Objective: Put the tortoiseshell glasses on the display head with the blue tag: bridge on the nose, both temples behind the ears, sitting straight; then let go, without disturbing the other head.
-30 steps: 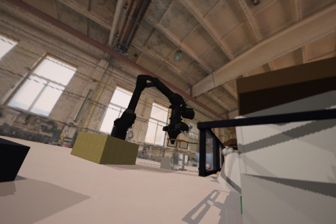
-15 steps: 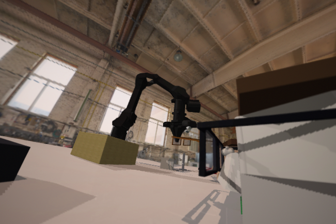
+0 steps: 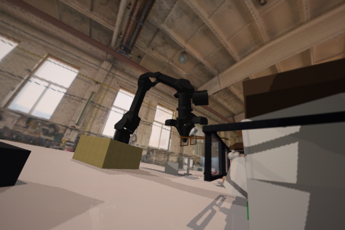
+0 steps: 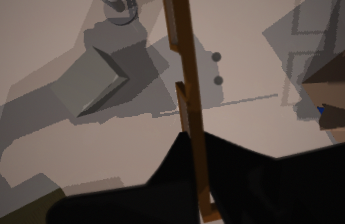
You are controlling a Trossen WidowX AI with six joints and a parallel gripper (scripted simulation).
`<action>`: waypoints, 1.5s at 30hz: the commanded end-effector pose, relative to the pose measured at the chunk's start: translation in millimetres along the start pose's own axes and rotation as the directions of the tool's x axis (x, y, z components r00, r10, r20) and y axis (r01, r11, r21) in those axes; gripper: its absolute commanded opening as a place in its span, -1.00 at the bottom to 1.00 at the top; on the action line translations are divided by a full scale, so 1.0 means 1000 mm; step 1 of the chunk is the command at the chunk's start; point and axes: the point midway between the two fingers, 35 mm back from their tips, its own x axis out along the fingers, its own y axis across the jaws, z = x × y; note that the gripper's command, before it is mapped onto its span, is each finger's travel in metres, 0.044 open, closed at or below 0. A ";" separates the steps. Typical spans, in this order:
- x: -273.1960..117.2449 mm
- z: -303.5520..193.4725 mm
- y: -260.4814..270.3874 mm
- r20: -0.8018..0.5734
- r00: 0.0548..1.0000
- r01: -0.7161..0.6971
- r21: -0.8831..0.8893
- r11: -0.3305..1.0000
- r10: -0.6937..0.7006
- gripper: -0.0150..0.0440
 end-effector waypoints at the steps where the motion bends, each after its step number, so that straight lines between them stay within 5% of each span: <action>1: -0.009 -0.013 -0.013 0.034 0.999 0.025 -0.066 0.998 -0.023 -0.49; 23: -0.048 -0.099 -0.051 0.143 0.977 0.201 -0.350 0.915 -0.160 -0.49; 45: -0.092 -0.196 -0.056 0.180 0.916 0.390 -0.602 0.696 -0.358 -0.49</action>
